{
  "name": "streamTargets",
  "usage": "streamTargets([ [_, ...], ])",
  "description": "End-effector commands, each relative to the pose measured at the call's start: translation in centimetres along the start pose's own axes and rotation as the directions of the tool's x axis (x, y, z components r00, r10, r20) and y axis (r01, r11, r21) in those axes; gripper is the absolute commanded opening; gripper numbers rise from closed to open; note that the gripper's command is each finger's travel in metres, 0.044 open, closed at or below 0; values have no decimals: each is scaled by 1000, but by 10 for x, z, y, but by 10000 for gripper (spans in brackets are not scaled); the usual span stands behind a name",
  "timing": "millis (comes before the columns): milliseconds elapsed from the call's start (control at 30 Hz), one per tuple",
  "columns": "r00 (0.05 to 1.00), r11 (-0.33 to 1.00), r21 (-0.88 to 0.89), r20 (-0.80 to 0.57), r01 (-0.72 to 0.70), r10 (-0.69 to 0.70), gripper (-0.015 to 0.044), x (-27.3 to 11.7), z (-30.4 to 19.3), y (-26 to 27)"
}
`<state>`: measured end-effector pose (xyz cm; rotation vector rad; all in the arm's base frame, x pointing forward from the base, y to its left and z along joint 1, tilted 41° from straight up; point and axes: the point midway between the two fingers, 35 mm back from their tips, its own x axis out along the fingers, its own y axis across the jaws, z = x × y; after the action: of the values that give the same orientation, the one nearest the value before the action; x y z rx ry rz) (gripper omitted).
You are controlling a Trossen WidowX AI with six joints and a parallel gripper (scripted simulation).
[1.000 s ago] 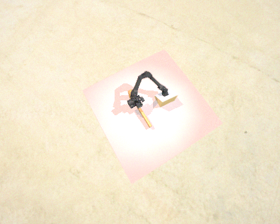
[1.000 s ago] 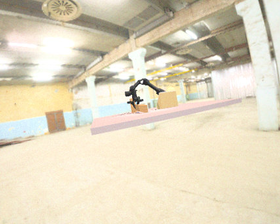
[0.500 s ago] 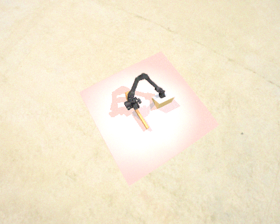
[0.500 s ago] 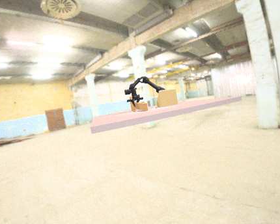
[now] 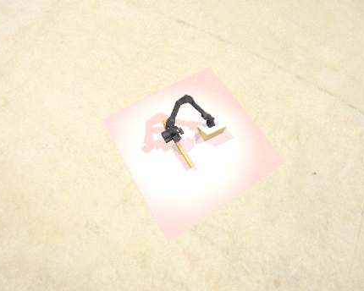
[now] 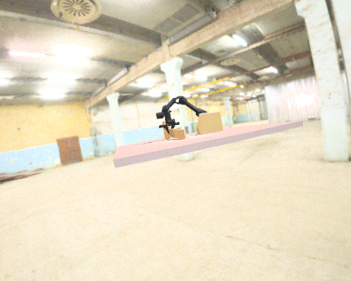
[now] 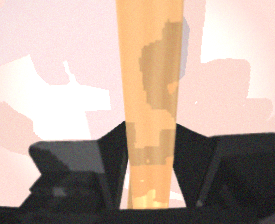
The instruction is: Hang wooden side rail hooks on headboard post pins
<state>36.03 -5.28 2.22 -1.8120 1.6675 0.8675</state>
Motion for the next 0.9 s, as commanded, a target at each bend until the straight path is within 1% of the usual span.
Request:
streamTargets([
  [0, 1000, 1000, 3, -3, 11, -11, 0, -3, -2, -1],
  [867, 1000, 1000, 3, -3, 11, -11, 0, -4, -5, -2],
])
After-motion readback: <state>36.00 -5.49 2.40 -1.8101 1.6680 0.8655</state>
